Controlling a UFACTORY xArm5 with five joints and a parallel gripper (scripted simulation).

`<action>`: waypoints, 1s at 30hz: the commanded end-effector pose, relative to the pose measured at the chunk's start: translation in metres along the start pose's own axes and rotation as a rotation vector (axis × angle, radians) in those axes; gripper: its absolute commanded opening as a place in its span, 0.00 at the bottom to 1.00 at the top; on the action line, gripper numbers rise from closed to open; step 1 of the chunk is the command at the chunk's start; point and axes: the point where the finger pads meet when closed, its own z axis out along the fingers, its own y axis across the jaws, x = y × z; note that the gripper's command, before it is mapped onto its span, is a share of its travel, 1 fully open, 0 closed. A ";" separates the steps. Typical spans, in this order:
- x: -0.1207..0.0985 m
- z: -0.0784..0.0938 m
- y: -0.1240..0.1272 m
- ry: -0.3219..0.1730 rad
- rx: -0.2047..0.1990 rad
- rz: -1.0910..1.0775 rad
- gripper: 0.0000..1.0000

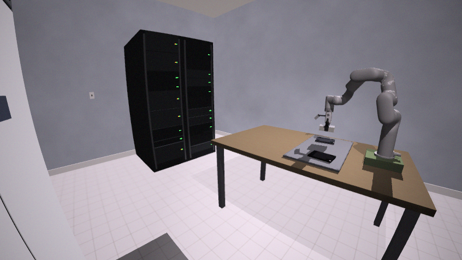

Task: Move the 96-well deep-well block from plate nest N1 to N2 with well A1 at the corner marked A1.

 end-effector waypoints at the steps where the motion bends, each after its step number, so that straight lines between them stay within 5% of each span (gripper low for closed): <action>1: 0.001 -0.002 0.001 0.004 -0.002 0.000 0.00; 30: 0.001 0.037 0.000 0.004 -0.002 0.000 0.00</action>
